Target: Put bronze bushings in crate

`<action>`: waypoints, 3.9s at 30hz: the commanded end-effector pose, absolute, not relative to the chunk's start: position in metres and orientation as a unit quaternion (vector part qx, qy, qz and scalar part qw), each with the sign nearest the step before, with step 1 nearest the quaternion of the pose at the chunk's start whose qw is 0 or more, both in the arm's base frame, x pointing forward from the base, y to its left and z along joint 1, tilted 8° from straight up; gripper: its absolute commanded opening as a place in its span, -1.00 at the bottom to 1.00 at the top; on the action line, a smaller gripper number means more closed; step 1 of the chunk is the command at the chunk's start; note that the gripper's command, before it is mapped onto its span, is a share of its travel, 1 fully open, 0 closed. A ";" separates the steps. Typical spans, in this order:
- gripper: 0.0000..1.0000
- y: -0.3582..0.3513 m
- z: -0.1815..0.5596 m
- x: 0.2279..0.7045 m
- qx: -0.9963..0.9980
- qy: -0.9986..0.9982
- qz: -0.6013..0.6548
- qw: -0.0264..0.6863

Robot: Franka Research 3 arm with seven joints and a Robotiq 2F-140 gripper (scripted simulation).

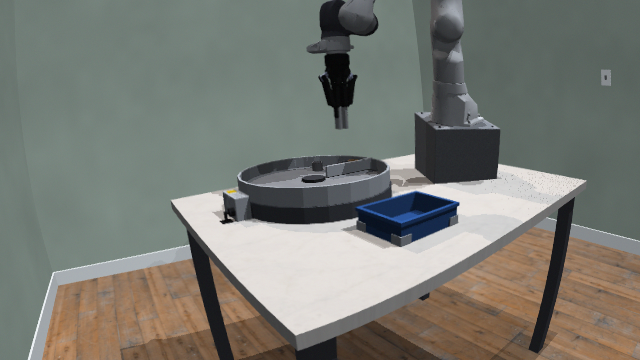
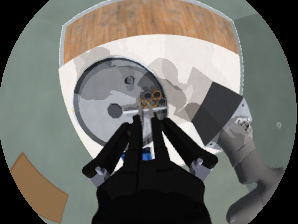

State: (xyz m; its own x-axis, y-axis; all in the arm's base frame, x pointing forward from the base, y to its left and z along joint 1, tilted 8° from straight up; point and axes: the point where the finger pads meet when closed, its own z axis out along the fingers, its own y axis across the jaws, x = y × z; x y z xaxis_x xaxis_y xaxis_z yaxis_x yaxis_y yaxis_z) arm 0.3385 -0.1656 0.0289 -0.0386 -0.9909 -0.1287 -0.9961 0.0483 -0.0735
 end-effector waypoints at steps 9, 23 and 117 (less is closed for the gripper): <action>-0.83 -0.165 0.029 0.339 -0.692 0.718 0.017 0.072; -0.83 -0.165 0.029 0.339 -0.692 0.718 0.017 0.072; -0.87 -0.157 0.013 0.347 -0.630 0.776 -0.024 -0.021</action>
State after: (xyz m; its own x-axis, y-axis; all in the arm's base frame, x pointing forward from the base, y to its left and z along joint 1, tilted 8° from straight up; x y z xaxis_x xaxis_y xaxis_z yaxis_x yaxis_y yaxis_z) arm 0.3437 -0.1562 0.0131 -0.0451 -0.9980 0.0437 -0.9990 0.0451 -0.0002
